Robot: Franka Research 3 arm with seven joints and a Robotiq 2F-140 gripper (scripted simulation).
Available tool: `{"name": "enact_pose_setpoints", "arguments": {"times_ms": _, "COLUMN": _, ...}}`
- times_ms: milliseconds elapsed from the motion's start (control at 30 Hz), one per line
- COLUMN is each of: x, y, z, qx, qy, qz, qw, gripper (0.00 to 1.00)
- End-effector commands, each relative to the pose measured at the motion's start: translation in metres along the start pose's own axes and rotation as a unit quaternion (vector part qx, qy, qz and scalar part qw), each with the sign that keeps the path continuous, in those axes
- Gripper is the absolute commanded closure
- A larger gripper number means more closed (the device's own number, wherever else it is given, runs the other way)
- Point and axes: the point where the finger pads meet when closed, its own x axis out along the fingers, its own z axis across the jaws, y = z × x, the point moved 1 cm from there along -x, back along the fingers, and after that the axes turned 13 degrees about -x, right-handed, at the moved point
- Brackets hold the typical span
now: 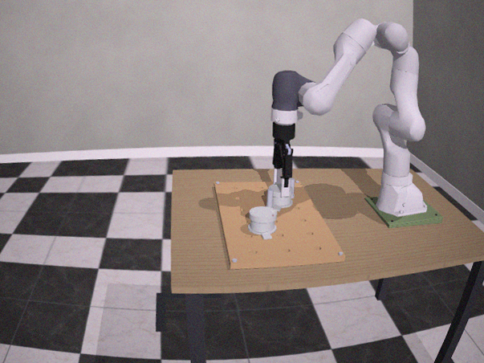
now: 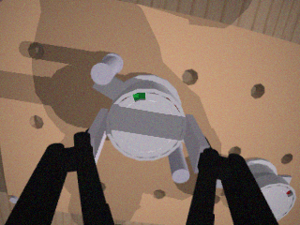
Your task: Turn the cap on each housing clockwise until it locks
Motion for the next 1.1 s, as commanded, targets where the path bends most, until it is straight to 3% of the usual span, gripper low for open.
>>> {"name": "enact_pose_setpoints", "arguments": {"times_ms": 0, "x": 0.0008, "y": -0.0015, "z": -0.0014, "qx": 0.032, "qy": 0.005, "qz": -0.002, "qw": 0.999, "gripper": 0.9}}
{"name": "enact_pose_setpoints", "arguments": {"times_ms": 867, "x": 0.0008, "y": -0.0015, "z": -0.0014, "qx": 0.032, "qy": 0.005, "qz": -0.002, "qw": 0.999, "gripper": 0.9}}
{"name": "enact_pose_setpoints", "arguments": {"times_ms": 900, "x": 0.0008, "y": -0.0015, "z": -0.0014, "qx": 0.032, "qy": 0.005, "qz": -0.002, "qw": 0.999, "gripper": 0.22}}
{"name": "enact_pose_setpoints", "arguments": {"times_ms": 1067, "x": 0.0008, "y": -0.0015, "z": -0.0014, "qx": 0.032, "qy": 0.005, "qz": -0.002, "qw": 0.999, "gripper": 0.22}}
